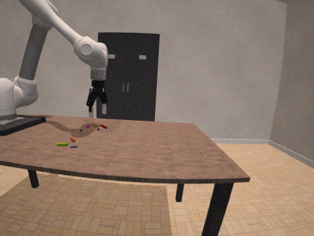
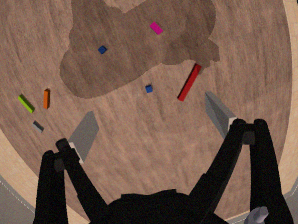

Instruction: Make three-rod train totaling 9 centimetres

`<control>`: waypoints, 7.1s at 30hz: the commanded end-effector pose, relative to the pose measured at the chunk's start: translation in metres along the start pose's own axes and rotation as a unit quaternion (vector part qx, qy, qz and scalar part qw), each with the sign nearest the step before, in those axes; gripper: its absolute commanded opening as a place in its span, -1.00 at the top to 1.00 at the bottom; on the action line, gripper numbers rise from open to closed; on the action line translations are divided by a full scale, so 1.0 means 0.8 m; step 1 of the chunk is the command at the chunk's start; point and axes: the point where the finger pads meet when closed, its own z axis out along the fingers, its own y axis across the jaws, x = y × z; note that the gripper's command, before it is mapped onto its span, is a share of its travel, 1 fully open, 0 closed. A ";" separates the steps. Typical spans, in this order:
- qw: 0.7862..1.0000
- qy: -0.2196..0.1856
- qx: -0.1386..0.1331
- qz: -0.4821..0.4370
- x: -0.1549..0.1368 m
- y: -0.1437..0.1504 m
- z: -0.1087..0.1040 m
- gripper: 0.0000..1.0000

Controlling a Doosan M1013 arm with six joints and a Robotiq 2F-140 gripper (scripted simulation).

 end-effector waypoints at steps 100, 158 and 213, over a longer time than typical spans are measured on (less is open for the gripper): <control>0.998 0.002 -0.006 -0.069 0.000 -0.001 0.062 0.71; 0.998 0.002 -0.006 -0.069 0.000 -0.001 0.074 0.71; 0.998 0.002 -0.006 -0.069 0.000 -0.001 0.084 0.94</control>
